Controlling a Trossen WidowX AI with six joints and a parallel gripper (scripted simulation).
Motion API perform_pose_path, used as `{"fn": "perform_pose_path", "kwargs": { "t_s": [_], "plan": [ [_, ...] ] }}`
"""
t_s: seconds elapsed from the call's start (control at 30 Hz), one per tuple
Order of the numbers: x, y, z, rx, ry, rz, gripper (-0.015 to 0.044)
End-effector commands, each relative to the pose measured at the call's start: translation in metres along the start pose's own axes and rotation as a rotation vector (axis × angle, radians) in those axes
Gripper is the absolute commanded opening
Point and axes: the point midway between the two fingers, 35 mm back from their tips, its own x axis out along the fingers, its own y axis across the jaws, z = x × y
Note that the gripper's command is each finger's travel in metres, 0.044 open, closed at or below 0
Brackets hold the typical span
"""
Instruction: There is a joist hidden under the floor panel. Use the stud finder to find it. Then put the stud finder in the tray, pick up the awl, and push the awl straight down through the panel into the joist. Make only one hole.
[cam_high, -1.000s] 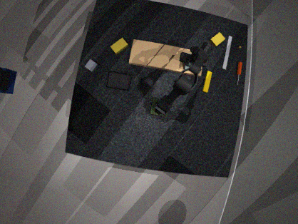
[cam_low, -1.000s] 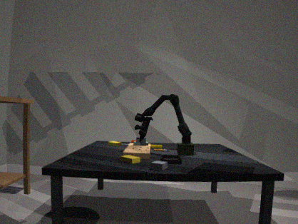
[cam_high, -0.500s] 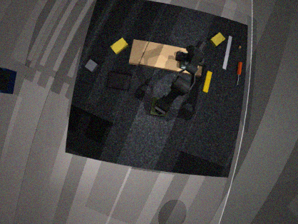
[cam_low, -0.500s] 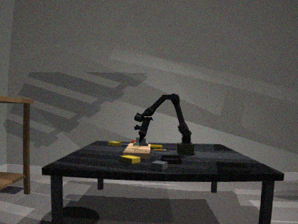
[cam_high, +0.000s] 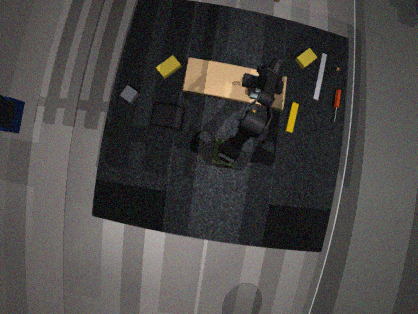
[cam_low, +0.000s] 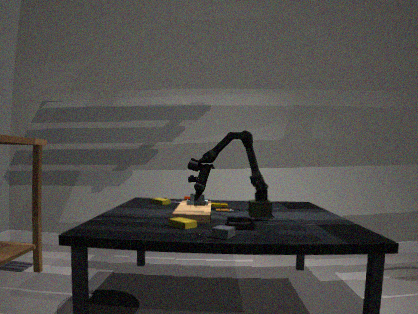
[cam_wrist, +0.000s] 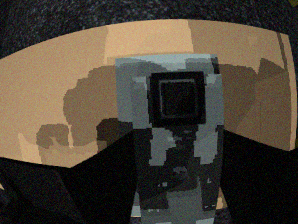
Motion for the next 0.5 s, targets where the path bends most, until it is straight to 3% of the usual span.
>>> {"fn": "perform_pose_path", "kwargs": {
  "t_s": [0.0,0.47],
  "plan": [
    [0.000,0.011,0.000,-0.003,0.000,0.008,0.0000],
    [0.000,0.036,0.000,-0.003,0.000,0.010,0.0000]
  ]
}}
